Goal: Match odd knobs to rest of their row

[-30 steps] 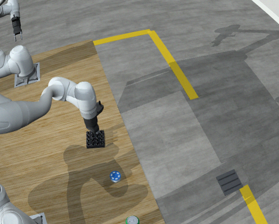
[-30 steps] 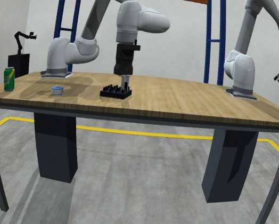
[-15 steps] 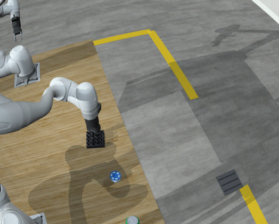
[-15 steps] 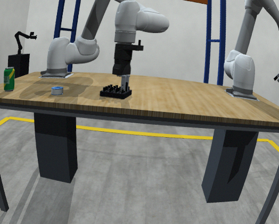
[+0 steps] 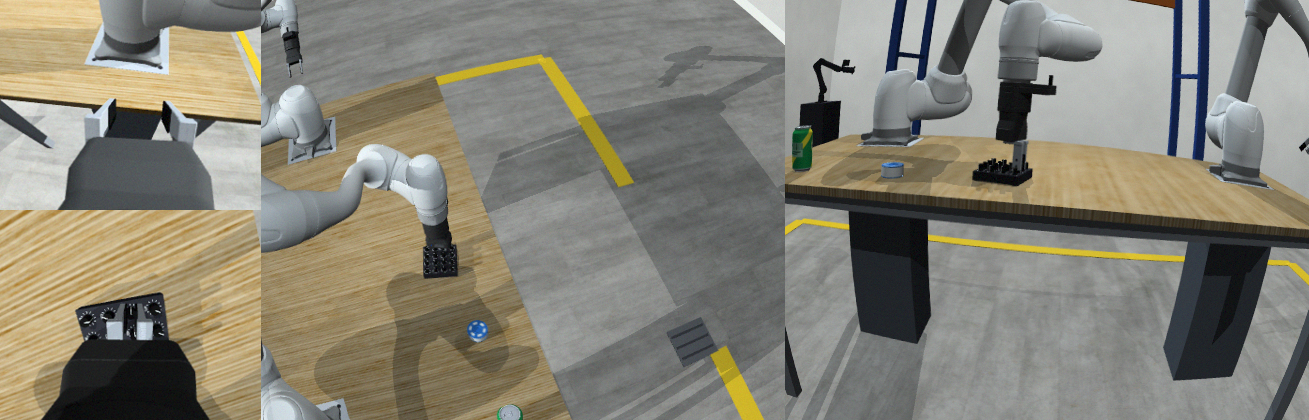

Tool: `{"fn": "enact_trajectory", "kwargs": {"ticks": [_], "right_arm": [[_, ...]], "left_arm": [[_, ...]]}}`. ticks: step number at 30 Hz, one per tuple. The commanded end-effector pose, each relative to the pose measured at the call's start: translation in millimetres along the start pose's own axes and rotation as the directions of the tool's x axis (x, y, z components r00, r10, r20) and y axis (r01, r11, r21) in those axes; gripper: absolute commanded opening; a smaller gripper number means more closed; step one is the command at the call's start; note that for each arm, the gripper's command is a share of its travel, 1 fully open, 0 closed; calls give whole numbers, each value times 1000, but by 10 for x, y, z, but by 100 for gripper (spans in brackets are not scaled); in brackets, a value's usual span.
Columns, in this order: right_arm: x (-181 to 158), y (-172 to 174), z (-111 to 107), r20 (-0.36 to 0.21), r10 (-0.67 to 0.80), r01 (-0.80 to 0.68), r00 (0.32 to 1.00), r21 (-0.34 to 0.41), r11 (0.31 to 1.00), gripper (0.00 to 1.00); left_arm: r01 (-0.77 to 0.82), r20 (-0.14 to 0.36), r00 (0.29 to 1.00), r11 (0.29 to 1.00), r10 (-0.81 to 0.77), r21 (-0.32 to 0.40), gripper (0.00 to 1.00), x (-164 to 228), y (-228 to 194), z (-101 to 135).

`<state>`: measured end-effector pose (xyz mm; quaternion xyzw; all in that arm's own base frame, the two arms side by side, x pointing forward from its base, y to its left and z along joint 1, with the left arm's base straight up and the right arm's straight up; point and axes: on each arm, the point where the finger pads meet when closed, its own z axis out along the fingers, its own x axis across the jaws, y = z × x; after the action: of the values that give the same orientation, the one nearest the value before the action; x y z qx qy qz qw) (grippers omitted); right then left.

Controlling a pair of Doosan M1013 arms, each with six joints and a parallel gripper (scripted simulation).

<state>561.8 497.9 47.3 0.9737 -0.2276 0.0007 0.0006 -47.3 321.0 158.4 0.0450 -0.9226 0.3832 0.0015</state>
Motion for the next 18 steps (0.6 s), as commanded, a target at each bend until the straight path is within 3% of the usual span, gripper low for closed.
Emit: {"fn": "enact_trajectory", "kwargs": {"ticks": [1, 18], "right_arm": [[1, -4, -9, 1, -47, 47, 999, 2, 999, 30], [1, -4, -9, 1, -137, 137, 991, 2, 991, 30]], "left_arm": [[0, 0, 1000, 1000, 0, -1, 100, 1, -1, -5], [0, 0, 1000, 1000, 0, -1, 100, 1, -1, -5]]}}
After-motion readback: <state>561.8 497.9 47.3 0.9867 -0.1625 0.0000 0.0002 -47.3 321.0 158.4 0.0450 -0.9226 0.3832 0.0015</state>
